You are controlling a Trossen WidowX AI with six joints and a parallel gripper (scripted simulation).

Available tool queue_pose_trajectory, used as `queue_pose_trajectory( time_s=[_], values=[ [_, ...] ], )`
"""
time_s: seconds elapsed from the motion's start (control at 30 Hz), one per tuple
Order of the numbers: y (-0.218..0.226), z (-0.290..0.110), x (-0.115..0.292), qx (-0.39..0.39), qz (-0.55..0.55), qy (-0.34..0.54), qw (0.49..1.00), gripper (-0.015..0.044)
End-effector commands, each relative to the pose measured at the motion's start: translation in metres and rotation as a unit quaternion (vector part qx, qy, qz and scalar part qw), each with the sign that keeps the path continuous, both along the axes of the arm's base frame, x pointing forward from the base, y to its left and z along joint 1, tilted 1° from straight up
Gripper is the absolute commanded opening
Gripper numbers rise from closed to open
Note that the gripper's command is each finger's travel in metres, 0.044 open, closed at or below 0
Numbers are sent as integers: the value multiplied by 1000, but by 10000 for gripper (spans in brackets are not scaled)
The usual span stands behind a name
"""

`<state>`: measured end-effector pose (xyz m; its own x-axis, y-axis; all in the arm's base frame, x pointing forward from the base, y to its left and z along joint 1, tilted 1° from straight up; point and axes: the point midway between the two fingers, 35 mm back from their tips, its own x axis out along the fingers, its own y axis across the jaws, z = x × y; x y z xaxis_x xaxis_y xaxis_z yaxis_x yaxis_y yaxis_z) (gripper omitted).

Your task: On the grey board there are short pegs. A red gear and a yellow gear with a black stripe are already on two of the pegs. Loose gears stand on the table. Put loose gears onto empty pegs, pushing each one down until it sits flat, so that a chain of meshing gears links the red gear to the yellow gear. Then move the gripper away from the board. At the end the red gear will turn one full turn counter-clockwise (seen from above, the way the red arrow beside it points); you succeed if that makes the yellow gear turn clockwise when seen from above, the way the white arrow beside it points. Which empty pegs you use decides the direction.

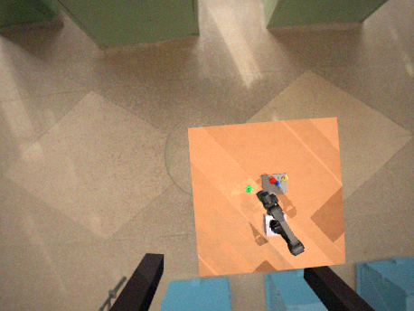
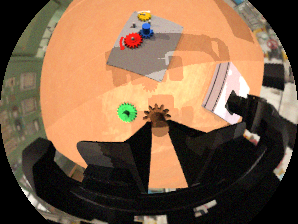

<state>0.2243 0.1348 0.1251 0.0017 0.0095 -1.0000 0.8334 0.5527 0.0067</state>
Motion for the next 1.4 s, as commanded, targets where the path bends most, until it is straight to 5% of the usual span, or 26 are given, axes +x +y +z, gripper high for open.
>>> queue_pose_trajectory(
  time_s=[0.0, 1.37],
  values=[
    [0, 14, -2, 5, -3, -3, 1000, 0],
    [-51, -7, 56, 1, -4, -5, 1000, 0]
  ],
)
